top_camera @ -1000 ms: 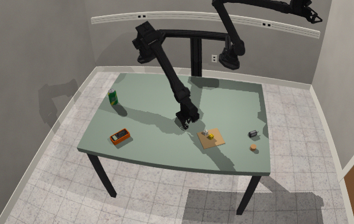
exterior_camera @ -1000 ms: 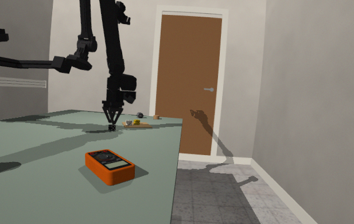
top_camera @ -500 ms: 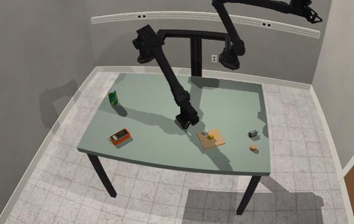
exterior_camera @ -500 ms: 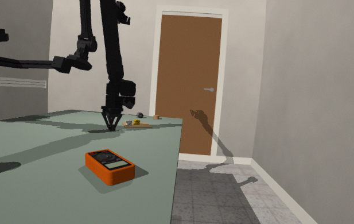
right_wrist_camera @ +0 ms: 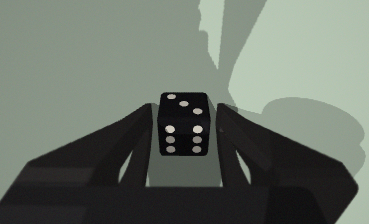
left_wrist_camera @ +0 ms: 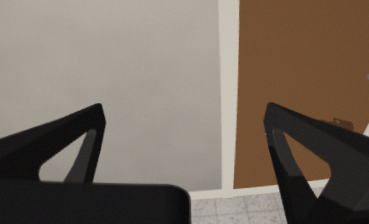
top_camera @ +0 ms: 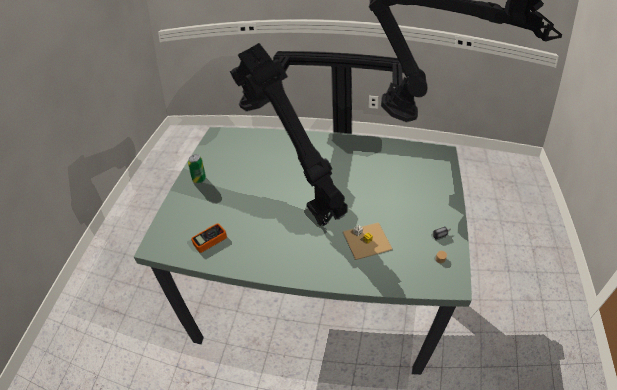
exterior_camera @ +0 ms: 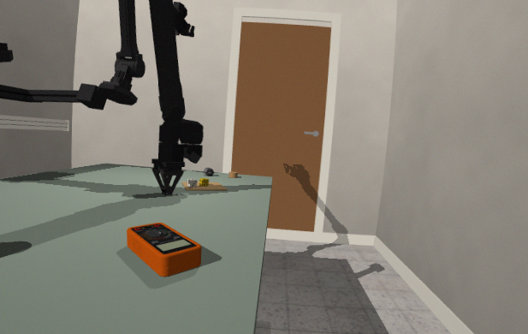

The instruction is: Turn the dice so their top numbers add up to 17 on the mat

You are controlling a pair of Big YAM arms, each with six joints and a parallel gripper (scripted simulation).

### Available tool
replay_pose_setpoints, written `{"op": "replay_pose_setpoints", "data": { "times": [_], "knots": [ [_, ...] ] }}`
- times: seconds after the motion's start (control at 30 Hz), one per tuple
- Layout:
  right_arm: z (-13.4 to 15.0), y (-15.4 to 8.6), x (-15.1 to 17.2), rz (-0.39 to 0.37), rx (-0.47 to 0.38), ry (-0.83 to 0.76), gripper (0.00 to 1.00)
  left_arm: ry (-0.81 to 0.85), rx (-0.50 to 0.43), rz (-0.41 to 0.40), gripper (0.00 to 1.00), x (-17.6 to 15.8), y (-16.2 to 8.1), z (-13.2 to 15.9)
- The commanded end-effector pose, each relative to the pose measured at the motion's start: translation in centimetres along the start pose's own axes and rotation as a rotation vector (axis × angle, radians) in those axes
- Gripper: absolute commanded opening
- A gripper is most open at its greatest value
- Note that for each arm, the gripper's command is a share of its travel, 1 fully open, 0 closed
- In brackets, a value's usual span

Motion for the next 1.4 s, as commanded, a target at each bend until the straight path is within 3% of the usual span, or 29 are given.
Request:
{"op": "replay_pose_setpoints", "data": {
  "times": [0.0,0.87,0.9,1.37],
  "knots": [
    [-0.37,0.47,-0.53,0.006,-0.011,0.000,0.39,-0.006,-0.060,0.005,1.00,-0.20,-1.05,-2.25],
    [-0.37,0.47,-0.53,0.006,-0.011,0.000,0.39,-0.006,-0.060,0.005,1.00,-0.20,-1.05,-2.25],
    [-0.37,0.47,-0.53,0.006,-0.011,0.000,0.20,-0.006,-0.060,0.005,1.00,-0.20,-1.05,-2.25],
    [-0.37,0.47,-0.53,0.006,-0.011,0.001,0.20,-0.006,-0.060,0.005,1.00,-0.20,-1.05,-2.25]
  ]
}}
Point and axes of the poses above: on each arm, the point where the finger pads meet when closed, its own y axis out along the fingers, its own x axis across the jaws, z = x × y, the point moved 4 cm from there along -y, back along the fingers, and after that the axes turned 15 degrees about -y, right-handed, at the moved point
